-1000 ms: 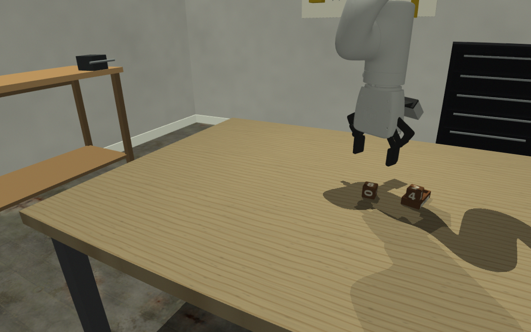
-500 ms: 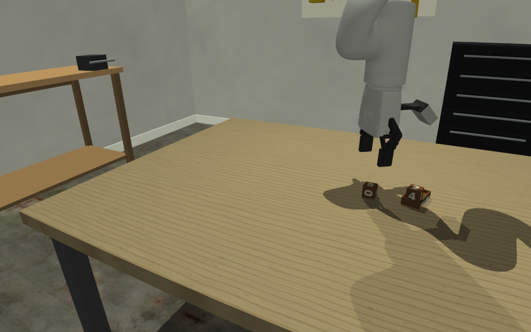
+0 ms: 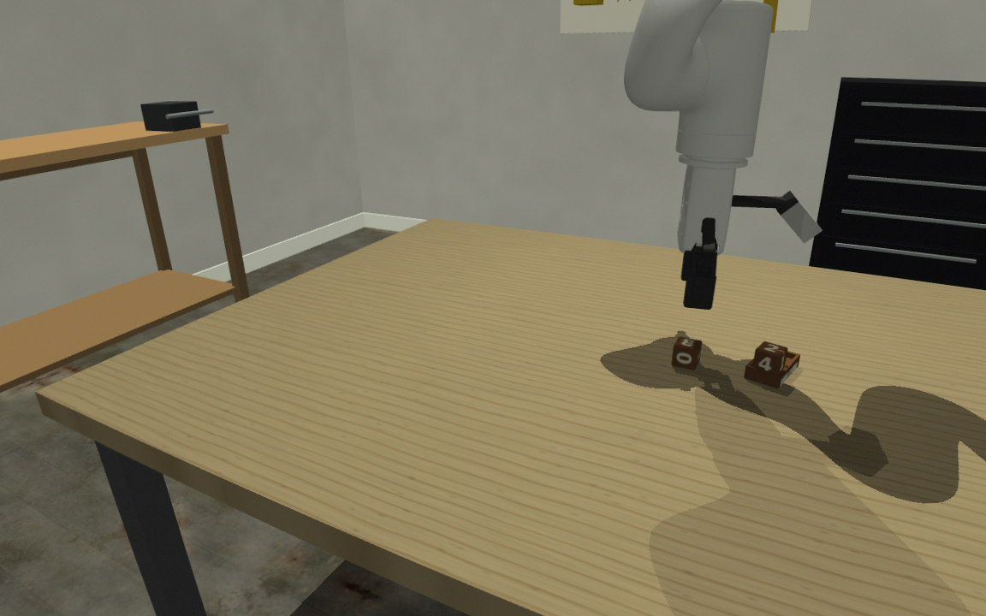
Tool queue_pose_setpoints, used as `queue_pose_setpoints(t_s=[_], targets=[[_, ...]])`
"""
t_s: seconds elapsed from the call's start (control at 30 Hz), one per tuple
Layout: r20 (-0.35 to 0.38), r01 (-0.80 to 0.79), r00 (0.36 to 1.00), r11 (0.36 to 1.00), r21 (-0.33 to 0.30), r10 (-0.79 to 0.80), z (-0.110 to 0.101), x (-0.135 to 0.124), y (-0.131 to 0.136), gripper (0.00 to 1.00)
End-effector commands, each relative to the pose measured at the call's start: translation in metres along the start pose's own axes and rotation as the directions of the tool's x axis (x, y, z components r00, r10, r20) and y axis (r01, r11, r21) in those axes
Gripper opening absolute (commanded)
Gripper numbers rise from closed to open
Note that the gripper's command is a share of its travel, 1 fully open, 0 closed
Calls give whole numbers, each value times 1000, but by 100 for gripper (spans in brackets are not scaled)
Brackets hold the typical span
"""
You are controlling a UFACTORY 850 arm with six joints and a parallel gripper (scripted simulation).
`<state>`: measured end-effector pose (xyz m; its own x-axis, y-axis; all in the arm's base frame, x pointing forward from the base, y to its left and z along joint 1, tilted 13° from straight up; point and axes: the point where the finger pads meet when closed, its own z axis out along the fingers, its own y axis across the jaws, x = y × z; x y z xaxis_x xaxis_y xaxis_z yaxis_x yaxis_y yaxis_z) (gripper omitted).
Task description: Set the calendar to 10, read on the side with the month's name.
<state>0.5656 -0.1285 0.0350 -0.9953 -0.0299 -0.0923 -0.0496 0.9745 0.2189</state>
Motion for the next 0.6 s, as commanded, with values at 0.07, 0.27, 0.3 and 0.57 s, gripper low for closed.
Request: queue_pose_setpoints(t_s=[0.07, 0.27, 0.3, 0.57], targets=[[-17, -216, 976, 976, 15, 216, -1, -1, 0, 100], [-17, -252, 968, 968, 15, 252, -1, -1, 0, 47], [-17, -252, 968, 968, 15, 252, -1, -1, 0, 47], [-17, -252, 968, 968, 15, 252, -1, -1, 0, 47]])
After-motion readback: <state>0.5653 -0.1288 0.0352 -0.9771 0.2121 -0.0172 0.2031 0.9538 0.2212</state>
